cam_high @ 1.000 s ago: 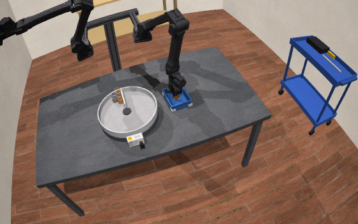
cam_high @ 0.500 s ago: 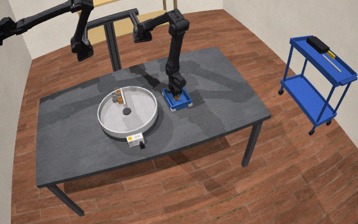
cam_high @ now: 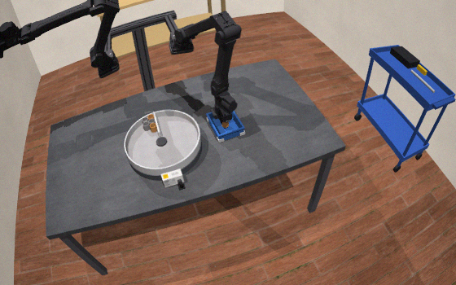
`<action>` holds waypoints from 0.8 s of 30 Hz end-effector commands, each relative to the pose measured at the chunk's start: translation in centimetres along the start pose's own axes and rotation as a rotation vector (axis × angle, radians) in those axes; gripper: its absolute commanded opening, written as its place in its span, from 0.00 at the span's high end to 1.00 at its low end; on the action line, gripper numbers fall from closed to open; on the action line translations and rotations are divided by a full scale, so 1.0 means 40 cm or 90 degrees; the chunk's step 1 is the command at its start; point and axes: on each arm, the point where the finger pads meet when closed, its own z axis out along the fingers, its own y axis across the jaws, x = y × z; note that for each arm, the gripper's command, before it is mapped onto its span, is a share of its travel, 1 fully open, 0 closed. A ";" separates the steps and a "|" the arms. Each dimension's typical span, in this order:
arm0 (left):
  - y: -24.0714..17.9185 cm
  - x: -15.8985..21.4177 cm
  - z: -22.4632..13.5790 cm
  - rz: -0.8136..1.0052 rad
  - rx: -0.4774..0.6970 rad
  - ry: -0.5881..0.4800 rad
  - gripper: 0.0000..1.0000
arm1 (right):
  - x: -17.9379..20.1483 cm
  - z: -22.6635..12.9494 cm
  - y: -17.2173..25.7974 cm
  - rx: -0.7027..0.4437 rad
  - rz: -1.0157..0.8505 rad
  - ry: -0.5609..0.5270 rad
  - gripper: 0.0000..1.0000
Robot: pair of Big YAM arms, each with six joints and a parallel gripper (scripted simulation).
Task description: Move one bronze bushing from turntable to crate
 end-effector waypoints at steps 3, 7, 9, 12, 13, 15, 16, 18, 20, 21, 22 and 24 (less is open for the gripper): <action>-0.009 0.001 0.000 -0.003 0.000 -0.002 1.00 | -0.025 -0.016 -0.030 0.017 0.010 -0.010 0.00; -0.009 0.001 0.000 -0.003 0.000 -0.002 1.00 | -0.025 -0.016 -0.030 0.017 0.010 -0.010 0.00; -0.009 0.001 0.000 -0.003 0.000 -0.002 1.00 | -0.025 -0.016 -0.030 0.017 0.010 -0.010 0.00; -0.009 0.001 0.000 -0.003 0.000 -0.002 1.00 | -0.025 -0.016 -0.030 0.017 0.010 -0.010 0.00; -0.009 0.001 0.000 -0.003 0.000 -0.002 1.00 | -0.025 -0.016 -0.030 0.017 0.010 -0.010 0.00; -0.010 0.001 0.002 -0.003 0.001 -0.002 1.00 | -0.025 -0.016 -0.030 0.017 0.010 -0.010 0.00; -0.010 0.002 0.003 -0.003 0.001 -0.002 1.00 | -0.025 -0.016 -0.030 0.017 0.010 -0.010 0.00; -0.010 0.002 0.003 -0.003 0.001 -0.002 1.00 | -0.025 -0.016 -0.030 0.017 0.010 -0.010 0.00; -0.011 0.004 0.007 -0.003 0.001 -0.001 1.00 | -0.025 -0.016 -0.030 0.017 0.010 -0.010 0.00; -0.011 0.005 0.010 -0.003 0.001 0.000 1.00 | -0.025 -0.016 -0.030 0.017 0.010 -0.010 0.00; -0.011 0.004 0.012 -0.003 0.001 0.000 1.00 | -0.025 -0.016 -0.030 0.017 0.010 -0.010 0.00; -0.009 0.000 0.009 -0.003 0.000 -0.003 1.00 | -0.025 -0.016 -0.030 0.017 0.010 -0.010 0.00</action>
